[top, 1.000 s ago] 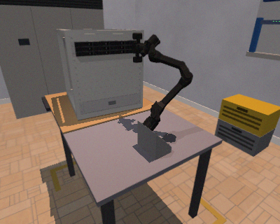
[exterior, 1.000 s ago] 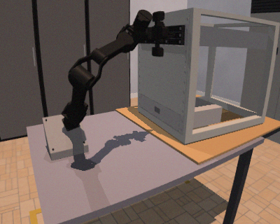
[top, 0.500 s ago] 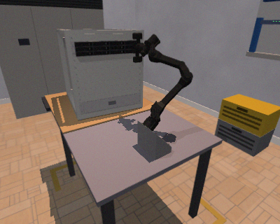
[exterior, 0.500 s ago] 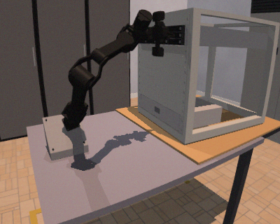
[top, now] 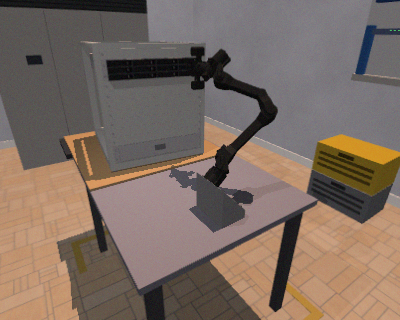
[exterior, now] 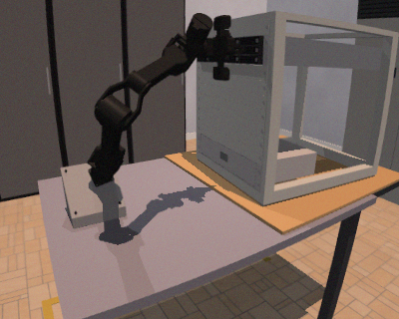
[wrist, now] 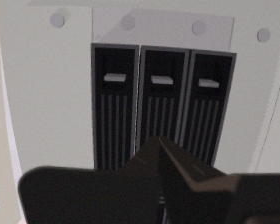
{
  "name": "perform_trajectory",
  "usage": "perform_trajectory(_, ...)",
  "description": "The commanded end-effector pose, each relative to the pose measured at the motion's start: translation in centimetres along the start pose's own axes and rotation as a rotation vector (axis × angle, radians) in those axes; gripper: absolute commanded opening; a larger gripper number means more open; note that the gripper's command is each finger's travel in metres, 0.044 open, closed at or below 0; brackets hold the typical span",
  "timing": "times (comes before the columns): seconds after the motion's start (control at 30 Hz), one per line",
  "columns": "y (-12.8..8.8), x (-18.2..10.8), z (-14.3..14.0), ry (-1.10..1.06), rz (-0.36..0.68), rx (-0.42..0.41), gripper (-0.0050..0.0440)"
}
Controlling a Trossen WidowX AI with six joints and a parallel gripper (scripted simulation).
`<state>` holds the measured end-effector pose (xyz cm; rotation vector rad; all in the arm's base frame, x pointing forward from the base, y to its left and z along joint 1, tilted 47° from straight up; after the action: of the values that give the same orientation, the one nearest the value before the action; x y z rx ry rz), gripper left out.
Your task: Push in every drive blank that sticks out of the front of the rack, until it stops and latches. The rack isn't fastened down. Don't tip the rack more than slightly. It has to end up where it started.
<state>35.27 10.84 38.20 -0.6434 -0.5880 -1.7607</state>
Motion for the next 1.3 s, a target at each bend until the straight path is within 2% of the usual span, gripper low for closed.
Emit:
perform_trajectory(0.0, -1.7, 0.3, 0.3, 0.007, -0.006, 0.009, -0.0050)
perform_trajectory(0.17, -4.3, 0.3, 0.2, 0.007, -0.006, 0.009, -0.0050)
perform_trajectory(0.33, -4.5, 0.2, 0.0, 0.007, -0.006, 0.009, -0.0050)
perform_trajectory(0.67, -5.4, 0.0, -2.9, 0.007, -0.006, 0.009, -0.0050)
perform_trajectory(0.83, -5.4, 0.0, -3.2, 0.007, -0.006, 0.009, -0.0050)
perform_trajectory(1.03, -3.8, 0.0, -3.1, 0.007, -0.006, 0.009, -0.0050)
perform_trajectory(1.27, -3.8, 0.0, -3.1, 0.007, -0.006, 0.009, -0.0050)
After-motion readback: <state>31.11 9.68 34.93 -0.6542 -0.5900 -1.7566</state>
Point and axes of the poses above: the point midway between the two fingers, 35 mm back from their tips, its own y axis out along the fingers, its own z axis across the jaws, x = y × z, the point moved 7 cm from there along -y, back along the fingers, and after that the axes turned 4 degrees about y, right-handed, at the moved point
